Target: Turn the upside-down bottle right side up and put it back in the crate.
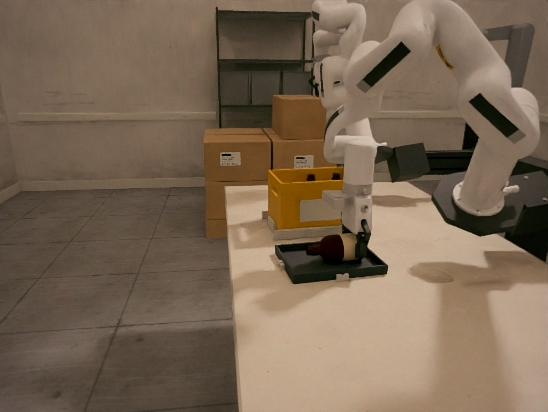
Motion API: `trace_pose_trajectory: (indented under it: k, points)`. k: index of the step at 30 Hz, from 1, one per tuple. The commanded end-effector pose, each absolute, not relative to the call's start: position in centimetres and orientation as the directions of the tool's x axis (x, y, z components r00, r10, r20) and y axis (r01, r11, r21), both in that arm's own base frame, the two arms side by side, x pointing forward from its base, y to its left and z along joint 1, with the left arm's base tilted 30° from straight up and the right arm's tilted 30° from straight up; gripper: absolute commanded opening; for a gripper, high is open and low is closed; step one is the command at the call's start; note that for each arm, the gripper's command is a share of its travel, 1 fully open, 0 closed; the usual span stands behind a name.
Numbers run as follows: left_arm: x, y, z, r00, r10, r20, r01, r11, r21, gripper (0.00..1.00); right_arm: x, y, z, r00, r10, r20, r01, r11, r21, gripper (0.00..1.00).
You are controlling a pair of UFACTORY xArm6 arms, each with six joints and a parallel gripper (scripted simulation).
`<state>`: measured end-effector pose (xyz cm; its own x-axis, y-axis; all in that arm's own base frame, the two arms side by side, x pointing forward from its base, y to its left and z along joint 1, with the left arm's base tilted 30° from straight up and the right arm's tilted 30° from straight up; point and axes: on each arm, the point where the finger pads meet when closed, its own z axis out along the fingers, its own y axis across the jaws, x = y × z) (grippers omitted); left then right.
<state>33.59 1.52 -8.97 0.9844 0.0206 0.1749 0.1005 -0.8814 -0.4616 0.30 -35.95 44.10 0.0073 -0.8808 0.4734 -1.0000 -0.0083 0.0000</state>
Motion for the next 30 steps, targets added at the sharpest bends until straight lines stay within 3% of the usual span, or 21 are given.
trace_pose_trajectory:
  k: [1,30]
  points:
    - [33.7,1.4,-8.9,0.984,0.020,0.177,0.101,-0.882,-0.461,1.00,0.3,-36.0,44.3,0.007,-0.879,0.477,-1.000,-0.008,0.000,1.00]
    - [33.1,-0.5,-5.3,0.984,0.020,0.177,0.101,-0.882,-0.461,1.00,0.3,-36.0,44.3,0.007,-0.879,0.477,-1.000,-0.008,0.000,1.00]
